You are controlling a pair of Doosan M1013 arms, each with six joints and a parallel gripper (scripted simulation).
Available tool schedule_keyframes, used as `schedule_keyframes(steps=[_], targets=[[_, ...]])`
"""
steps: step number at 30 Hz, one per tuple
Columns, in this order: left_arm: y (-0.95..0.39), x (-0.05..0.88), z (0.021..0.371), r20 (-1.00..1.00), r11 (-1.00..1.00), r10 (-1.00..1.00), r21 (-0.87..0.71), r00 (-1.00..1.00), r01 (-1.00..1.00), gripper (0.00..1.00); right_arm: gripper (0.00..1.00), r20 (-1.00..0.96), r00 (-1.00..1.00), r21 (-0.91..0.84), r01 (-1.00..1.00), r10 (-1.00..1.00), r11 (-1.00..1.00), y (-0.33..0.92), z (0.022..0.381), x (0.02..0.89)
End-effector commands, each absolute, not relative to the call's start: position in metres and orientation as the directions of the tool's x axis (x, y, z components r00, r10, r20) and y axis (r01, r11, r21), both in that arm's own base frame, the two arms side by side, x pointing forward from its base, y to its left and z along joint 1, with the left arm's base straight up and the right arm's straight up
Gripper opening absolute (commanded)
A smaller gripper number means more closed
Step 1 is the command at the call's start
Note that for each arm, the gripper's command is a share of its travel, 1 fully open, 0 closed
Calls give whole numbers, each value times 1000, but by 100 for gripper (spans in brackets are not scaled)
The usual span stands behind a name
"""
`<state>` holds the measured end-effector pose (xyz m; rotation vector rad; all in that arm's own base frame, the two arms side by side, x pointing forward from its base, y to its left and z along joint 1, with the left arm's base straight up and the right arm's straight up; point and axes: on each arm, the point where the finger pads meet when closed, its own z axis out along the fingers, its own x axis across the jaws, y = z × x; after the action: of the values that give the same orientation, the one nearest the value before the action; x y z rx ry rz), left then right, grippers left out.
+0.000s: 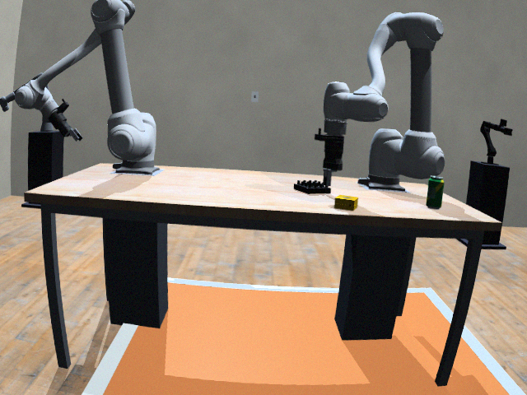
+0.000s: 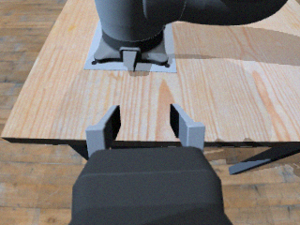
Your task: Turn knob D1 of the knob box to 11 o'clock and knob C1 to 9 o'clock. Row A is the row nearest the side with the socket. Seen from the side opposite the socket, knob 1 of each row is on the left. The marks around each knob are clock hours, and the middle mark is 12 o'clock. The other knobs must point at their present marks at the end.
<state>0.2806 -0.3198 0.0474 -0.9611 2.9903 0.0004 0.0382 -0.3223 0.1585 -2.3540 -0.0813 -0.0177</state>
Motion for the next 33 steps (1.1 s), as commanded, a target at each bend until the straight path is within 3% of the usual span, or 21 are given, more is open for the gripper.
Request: schedule_keyframes(steps=[1,16,28,29,33], targets=[[-320,281,48,0,836,-549,-1,-836,-549,30,100,38,998,-706,64,53,-705,-323,159,38],[-320,281,48,-1,965,-260,-1,-965,-260,30,100,38,998,-706,64,53,-705,-323,159,38],[-320,281,48,-1,974,-227,-1,-974,-227,30,100,38,998,-706,64,53,-705,-323,159,38],[-320,281,48,-1,974,-227,-1,-974,-227,46,100,38,998,-706,64,53,-705,-323,159,38],[-320,281,48,-1,974,-227,-1,-974,-227,46,100,38,998,-706,64,53,-705,-323,159,38]])
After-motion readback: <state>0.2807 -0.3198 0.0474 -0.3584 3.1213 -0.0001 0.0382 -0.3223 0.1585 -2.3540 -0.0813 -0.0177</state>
